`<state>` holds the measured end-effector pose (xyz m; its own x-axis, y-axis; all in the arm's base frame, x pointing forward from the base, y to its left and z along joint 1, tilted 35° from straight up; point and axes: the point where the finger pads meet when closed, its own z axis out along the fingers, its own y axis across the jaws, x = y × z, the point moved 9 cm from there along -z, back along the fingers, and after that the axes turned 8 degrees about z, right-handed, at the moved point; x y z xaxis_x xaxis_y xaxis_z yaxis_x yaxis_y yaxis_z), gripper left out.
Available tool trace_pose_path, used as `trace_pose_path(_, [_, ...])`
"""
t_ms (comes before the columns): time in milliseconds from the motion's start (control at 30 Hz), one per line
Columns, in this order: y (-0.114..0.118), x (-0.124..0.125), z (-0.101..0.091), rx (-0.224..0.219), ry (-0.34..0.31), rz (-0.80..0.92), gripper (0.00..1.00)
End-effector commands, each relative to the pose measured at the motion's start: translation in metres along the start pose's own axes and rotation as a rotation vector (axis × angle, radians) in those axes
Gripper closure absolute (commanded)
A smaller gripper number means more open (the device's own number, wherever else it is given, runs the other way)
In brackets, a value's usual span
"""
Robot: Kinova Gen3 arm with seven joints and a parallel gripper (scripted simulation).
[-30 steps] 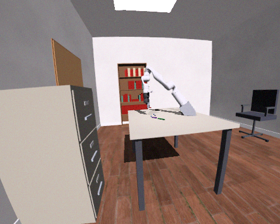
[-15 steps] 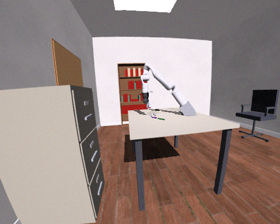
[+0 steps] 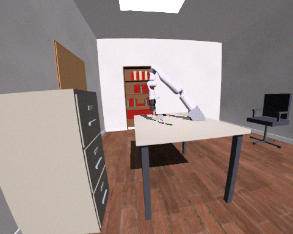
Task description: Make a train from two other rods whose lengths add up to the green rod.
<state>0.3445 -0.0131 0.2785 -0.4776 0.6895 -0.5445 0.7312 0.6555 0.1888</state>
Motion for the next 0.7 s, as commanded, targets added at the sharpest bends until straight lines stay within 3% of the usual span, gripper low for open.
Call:
trace_pose_path(0, [0.008, 0.008, 0.004, -0.002, -0.001, -0.026, 0.76])
trace_pose_path(333, [0.008, 0.008, 0.044, -0.002, -0.001, -0.026, 0.76])
trace_pose_path(667, [0.008, 0.008, 0.057, -0.002, -0.001, -0.026, 0.76])
